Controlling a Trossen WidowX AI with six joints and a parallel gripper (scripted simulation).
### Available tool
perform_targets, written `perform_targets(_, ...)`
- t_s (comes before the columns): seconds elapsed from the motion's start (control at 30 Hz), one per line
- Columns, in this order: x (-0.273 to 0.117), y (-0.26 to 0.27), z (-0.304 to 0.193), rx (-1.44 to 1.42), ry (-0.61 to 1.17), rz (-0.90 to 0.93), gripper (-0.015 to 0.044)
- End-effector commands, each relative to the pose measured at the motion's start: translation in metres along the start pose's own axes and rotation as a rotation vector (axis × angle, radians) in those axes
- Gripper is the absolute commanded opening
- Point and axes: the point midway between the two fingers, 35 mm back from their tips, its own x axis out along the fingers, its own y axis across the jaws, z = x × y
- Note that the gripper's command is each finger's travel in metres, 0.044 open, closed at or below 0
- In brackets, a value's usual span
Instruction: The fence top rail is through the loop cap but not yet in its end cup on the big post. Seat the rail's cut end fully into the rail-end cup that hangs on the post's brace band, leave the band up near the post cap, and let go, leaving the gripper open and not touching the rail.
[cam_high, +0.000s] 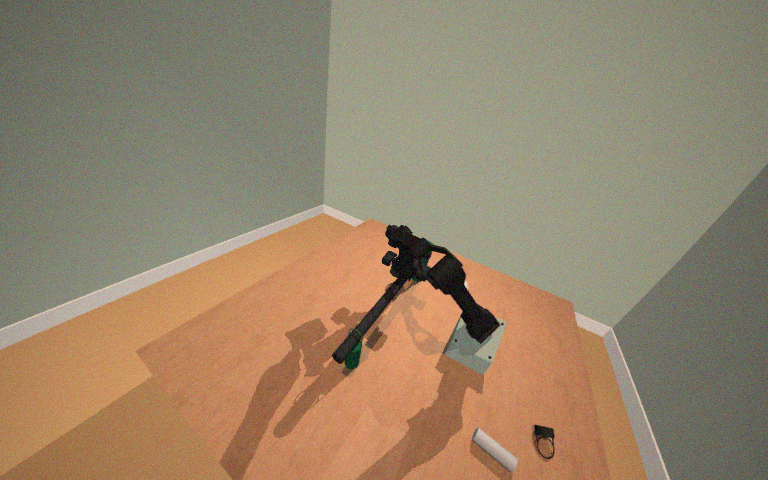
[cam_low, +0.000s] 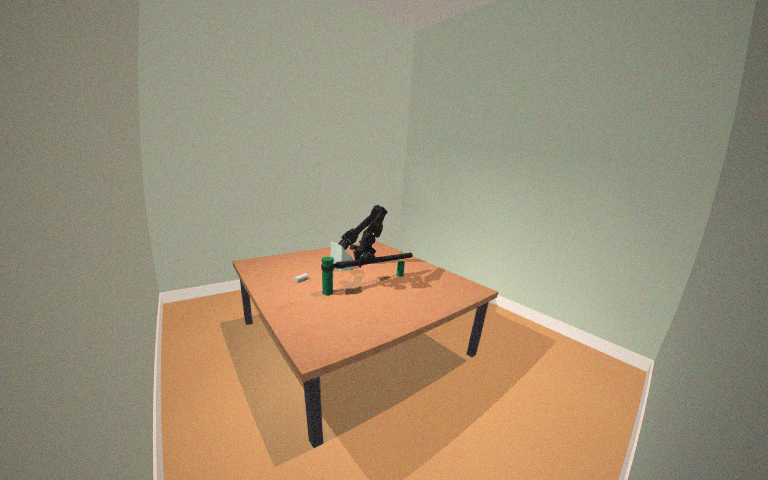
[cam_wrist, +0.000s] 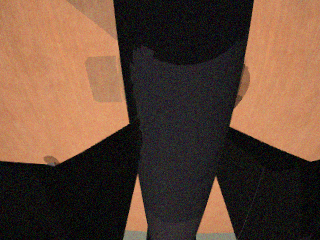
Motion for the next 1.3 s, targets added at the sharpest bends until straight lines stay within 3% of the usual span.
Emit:
perform_targets(0.0, -0.004, -0.003, -0.009, 0.006, 0.016, -0.012, 0.0000)
perform_targets(0.77, 0.001, 0.000, -0.008, 0.001, 0.000, 0.000, 0.0000)
perform_targets(1.27, -0.016, 0.000, 0.002, 0.001, 0.000, 0.001, 0.0394)
